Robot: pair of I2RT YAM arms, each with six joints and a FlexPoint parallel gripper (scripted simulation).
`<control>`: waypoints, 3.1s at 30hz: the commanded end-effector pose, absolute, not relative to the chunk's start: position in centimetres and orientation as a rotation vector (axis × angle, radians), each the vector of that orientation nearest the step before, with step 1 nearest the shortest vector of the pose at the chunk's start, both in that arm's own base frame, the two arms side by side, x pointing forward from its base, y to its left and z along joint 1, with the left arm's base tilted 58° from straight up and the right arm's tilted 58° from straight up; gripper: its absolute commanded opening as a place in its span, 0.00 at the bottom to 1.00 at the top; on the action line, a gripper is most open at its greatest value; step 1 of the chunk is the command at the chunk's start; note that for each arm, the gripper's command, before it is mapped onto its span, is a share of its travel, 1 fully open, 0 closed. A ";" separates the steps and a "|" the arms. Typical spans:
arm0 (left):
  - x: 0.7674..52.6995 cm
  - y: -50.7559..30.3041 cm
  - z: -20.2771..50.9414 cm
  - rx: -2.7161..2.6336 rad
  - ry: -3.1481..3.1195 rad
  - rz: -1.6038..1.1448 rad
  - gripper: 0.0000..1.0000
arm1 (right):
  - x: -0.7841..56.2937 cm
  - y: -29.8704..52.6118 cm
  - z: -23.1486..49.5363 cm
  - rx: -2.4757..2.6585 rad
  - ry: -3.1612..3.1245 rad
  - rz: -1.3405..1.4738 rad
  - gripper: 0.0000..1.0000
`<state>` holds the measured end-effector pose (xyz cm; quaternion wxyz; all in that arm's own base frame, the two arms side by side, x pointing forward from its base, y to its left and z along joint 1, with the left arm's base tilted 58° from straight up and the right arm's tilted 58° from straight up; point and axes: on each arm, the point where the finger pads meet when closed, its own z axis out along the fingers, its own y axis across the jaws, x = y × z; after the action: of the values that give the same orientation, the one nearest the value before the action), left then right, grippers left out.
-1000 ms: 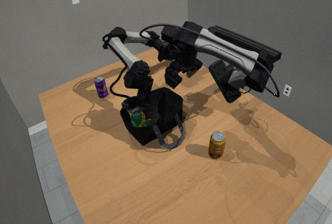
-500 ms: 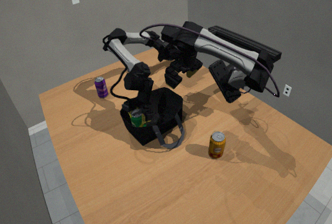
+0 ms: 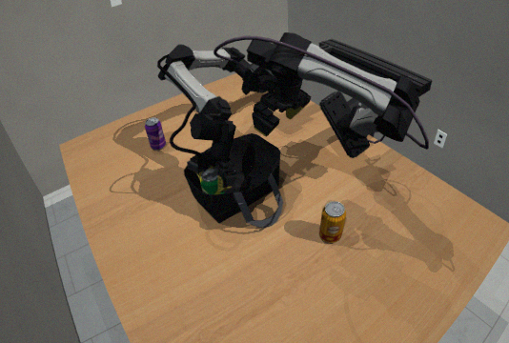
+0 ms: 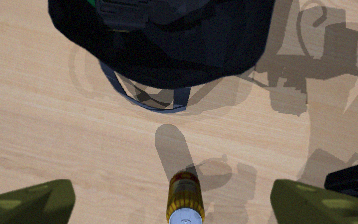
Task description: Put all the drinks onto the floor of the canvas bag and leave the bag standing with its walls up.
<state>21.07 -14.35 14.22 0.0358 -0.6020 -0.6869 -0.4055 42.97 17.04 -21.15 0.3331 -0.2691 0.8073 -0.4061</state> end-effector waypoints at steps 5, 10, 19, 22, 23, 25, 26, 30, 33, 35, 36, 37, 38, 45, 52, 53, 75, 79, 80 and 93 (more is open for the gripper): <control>20.7 -15.3 14.8 -1.871 -2.142 -1.229 1.00 | 44.5 20.6 -19.4 -0.682 2.046 -0.944 0.67; 20.7 -15.3 14.8 -1.871 -2.142 -1.229 1.00 | 44.4 20.4 -19.5 -0.682 2.049 -0.951 0.84; 20.7 -15.3 14.8 -1.871 -2.142 -1.229 1.00 | 44.6 19.3 -19.6 -0.664 2.064 -0.968 0.84; 20.7 -15.3 14.8 -1.871 -2.142 -1.229 1.00 | 44.5 19.2 -19.7 -0.668 2.066 -0.972 0.84; 20.7 -15.3 14.8 -1.871 -2.142 -1.229 1.00 | 44.5 19.2 -19.7 -0.668 2.066 -0.972 0.84; 20.7 -15.3 14.8 -1.871 -2.142 -1.229 1.00 | 44.5 19.3 -19.7 -0.669 2.065 -0.970 0.84; 20.7 -15.3 14.8 -1.871 -2.142 -1.229 1.00 | 44.5 19.3 -19.7 -0.670 2.065 -0.970 0.86; 20.7 -15.3 14.8 -1.871 -2.142 -1.229 1.00 | 44.5 19.3 -19.7 -0.670 2.065 -0.970 0.86; 20.7 -15.3 14.8 -1.871 -2.142 -1.229 1.00 | 44.5 19.3 -19.7 -0.670 2.065 -0.970 0.86; 20.7 -15.3 14.8 -1.871 -2.142 -1.229 1.00 | 44.5 19.3 -19.7 -0.670 2.065 -0.970 0.86; 20.7 -15.3 14.8 -1.871 -2.142 -1.229 1.00 | 44.5 19.3 -19.7 -0.670 2.065 -0.970 0.86; 20.7 -15.3 14.8 -1.871 -2.142 -1.229 1.00 | 44.5 19.3 -19.7 -0.670 2.065 -0.970 0.86; 20.7 -15.3 14.8 -1.871 -2.142 -1.229 1.00 | 44.5 19.3 -19.7 -0.670 2.065 -0.970 0.86; 20.7 -15.3 14.8 -1.871 -2.142 -1.229 1.00 | 43.3 20.2 -18.8 -0.674 2.072 -1.018 0.86; 20.7 -15.3 14.8 -1.871 -2.142 -1.229 1.00 | 42.7 21.6 -17.5 -0.661 2.078 -1.020 0.86; 20.7 -15.3 14.8 -1.871 -2.142 -1.229 1.00 | 42.7 21.7 -17.3 -0.657 2.080 -1.022 0.86; 20.7 -15.3 14.8 -1.871 -2.142 -1.229 1.00 | 41.0 26.4 -14.4 -0.659 2.074 -1.001 0.86; 20.7 -15.3 14.8 -1.871 -2.142 -1.229 1.00 | 39.9 27.0 -13.8 -0.674 2.086 -1.030 0.86; 20.7 -15.3 14.8 -1.871 -2.142 -1.229 1.00 | 39.8 27.3 -13.5 -0.673 2.086 -1.028 0.86; 20.7 -15.3 14.8 -1.871 -2.142 -1.229 1.00 | 38.6 29.5 -12.0 -0.668 2.082 -1.040 0.86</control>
<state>21.07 -14.35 14.22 0.0358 -0.6020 -0.6869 -0.4055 39.53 27.81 -14.16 0.3471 -0.2614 0.8094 -0.3950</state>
